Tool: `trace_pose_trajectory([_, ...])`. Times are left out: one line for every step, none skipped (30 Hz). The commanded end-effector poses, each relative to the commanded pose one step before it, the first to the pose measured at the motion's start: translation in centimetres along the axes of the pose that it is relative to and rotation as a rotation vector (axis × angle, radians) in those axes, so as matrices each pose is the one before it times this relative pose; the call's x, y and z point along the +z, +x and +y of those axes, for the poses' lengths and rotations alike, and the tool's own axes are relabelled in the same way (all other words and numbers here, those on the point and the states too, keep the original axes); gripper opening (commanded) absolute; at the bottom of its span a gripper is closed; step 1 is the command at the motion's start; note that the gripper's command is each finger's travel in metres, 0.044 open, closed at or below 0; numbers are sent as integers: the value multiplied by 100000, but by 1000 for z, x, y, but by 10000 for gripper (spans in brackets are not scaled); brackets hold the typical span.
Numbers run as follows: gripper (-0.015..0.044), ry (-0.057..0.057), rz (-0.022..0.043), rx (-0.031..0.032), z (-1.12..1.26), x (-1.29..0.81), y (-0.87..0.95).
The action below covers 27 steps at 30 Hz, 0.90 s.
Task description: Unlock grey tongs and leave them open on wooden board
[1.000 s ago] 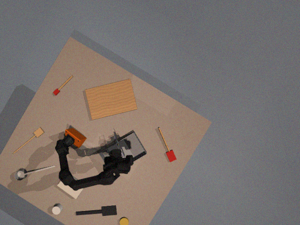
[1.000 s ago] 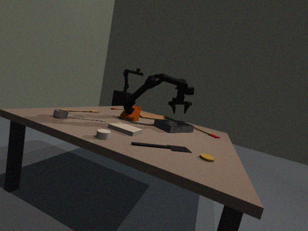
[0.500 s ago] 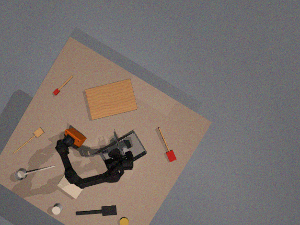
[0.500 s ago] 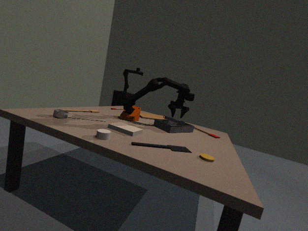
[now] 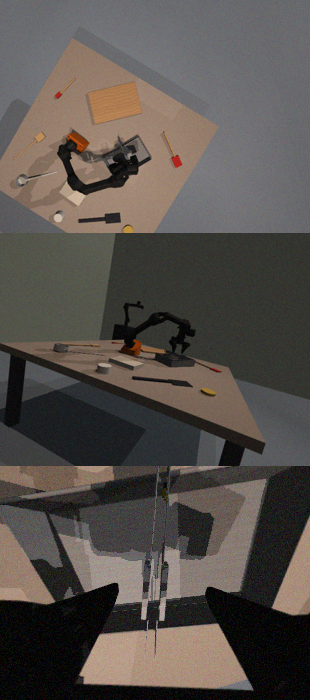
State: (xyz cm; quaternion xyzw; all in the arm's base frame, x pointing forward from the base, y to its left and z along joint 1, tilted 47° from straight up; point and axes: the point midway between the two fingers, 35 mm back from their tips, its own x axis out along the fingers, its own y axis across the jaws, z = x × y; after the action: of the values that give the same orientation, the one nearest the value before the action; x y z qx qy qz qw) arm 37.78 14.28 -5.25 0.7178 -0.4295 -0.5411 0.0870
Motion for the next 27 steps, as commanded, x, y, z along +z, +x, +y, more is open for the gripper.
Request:
trace_pose_trajectory([440,-386,-112,780,125,-65,966])
trace_pose_trajectory([440,1,4,0,-6,-5,165])
trace_pose_trajectory([440,1,4,0,-5,-5,165])
trace_pose_trajectory([440,1,4,1,-4,-4,165])
trace_pose_trajectory([440,1,4,2,-3,-4,165])
trace_pose_trajectory([440,1,4,2,-3,-3,165])
trace_pose_trajectory([440,1,5,3,-2,-3,165])
trace_pose_trajectory([440,2,5,3,-1,-2,165])
trace_pose_trajectory([440,2,5,4,0,-2,165])
trace_pose_trajectory([440,2,5,4,1,-1,165])
trace_pose_trajectory([440,2,5,5,2,-1,165])
trace_pose_trajectory([440,2,5,6,2,0,165])
trace_pose_trajectory([440,2,6,6,3,0,164])
trace_pose_trajectory([440,2,6,7,4,1,164])
trace_pose_trajectory([440,2,6,7,5,1,164])
trace_pose_trajectory([440,2,6,8,6,1,164])
trace_pose_trajectory([440,2,6,9,6,2,164])
trace_pose_trajectory([440,2,6,9,7,3,164])
trace_pose_trajectory([440,2,7,10,8,3,164])
trace_pose_trajectory([440,2,7,10,9,4,163])
trace_pose_trajectory([440,2,7,11,10,4,163])
trace_pose_trajectory([440,3,7,11,11,5,163])
trace_pose_trajectory([440,3,7,12,11,5,163])
trace_pose_trajectory([440,3,7,13,12,6,163])
trace_pose_trajectory([440,3,7,13,13,6,163])
trace_pose_trajectory([440,3,8,14,14,7,162])
trace_pose_trajectory([440,3,8,14,15,7,162])
